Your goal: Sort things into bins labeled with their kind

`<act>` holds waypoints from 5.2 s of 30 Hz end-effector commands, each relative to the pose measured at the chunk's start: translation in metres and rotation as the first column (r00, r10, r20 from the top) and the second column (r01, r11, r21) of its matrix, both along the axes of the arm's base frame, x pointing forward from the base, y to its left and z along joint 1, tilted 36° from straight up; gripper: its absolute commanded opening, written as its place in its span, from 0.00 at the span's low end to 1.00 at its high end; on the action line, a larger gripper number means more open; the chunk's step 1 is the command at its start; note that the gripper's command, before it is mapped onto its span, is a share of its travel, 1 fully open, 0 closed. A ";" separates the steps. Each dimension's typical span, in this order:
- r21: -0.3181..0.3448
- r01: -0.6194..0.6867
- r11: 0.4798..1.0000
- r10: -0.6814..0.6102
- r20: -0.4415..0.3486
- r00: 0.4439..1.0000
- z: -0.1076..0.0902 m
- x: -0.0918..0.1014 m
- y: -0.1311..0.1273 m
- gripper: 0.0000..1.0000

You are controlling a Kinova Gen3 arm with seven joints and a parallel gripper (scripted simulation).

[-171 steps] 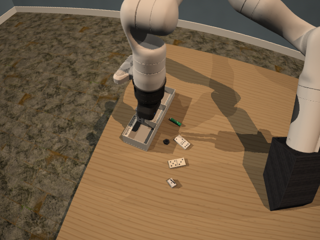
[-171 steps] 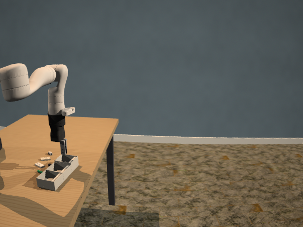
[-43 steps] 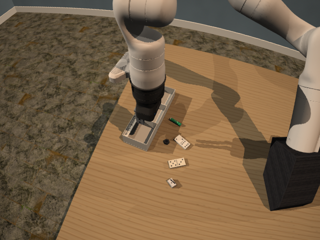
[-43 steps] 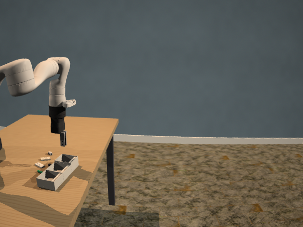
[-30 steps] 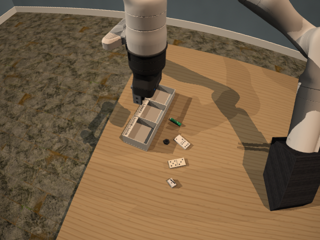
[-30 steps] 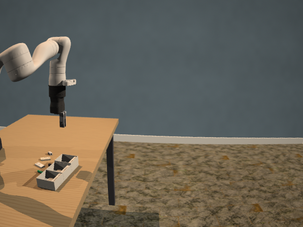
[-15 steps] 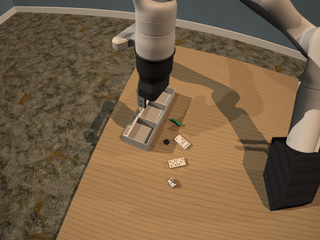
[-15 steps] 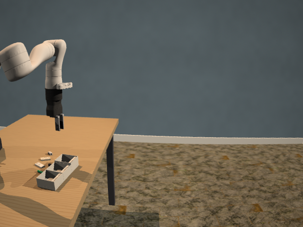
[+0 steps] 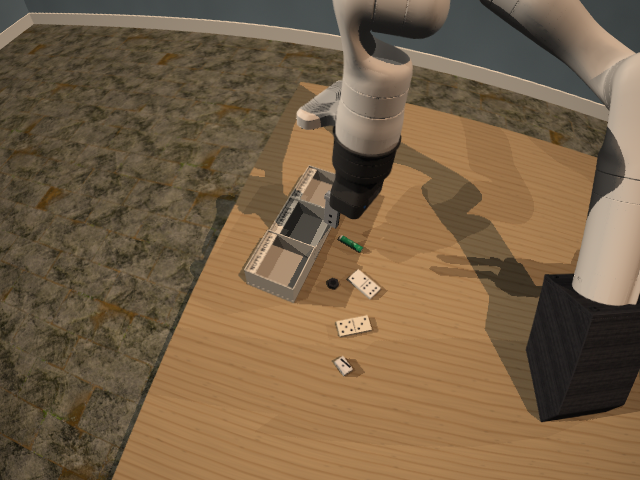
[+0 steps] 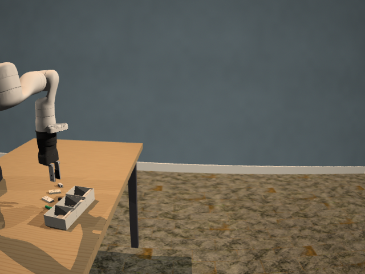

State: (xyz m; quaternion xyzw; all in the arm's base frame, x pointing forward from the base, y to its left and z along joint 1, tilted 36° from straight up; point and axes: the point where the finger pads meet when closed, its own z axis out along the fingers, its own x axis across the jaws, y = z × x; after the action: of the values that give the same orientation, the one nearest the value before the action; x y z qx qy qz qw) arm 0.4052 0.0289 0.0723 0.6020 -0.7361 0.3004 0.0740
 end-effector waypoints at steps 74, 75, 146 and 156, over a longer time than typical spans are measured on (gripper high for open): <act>-0.008 0.012 1.000 -0.012 -0.005 1.000 -0.060 -0.004 -0.077 0.54; -0.008 0.012 1.000 -0.012 -0.005 1.000 -0.062 -0.004 -0.078 0.54; -0.008 0.012 1.000 -0.012 -0.005 1.000 -0.068 0.002 -0.083 0.24; -0.008 0.012 1.000 -0.012 -0.005 1.000 -0.047 -0.005 -0.068 0.24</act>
State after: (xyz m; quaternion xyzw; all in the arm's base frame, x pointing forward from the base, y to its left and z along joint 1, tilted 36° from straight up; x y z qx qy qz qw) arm 0.3975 -0.0449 0.0170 0.5971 -0.7401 0.2971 0.0861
